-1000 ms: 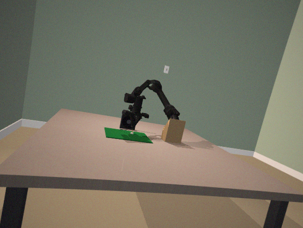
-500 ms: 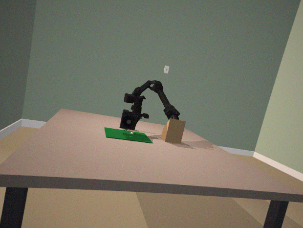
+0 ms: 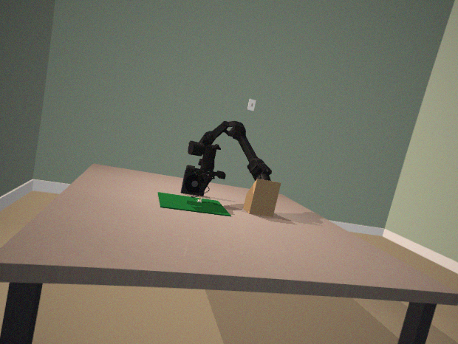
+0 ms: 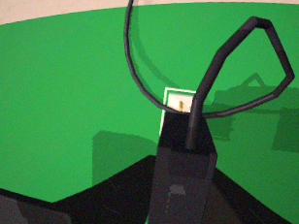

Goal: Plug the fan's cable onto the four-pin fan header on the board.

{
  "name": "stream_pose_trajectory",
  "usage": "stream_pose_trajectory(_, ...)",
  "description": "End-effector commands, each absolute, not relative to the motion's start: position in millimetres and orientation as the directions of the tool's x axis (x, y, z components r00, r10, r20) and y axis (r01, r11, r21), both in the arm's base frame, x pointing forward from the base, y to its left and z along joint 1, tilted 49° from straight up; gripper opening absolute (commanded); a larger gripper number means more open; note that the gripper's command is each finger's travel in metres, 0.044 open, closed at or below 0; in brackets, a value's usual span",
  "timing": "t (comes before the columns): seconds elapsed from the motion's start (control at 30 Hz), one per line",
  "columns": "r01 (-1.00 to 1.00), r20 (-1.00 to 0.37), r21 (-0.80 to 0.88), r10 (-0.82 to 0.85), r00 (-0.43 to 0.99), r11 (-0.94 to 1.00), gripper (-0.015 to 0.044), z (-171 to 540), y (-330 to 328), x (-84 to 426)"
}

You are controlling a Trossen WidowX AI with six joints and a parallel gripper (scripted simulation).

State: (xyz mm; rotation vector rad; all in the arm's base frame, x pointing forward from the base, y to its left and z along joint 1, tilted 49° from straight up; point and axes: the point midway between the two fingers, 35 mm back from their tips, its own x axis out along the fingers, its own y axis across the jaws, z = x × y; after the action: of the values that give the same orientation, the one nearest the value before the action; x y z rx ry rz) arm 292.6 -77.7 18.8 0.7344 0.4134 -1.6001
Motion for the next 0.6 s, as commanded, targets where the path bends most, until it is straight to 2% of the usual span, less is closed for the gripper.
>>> stream_pose_trajectory(0.0, 0.974, -0.665, 0.148, -0.746, -0.031, -0.173, 0.0, 19, -77, 293)
stream_pose_trajectory(0.57, 0.973, -0.664, 0.149, -0.747, -0.031, -0.174, 0.0, 4, -94, 294)
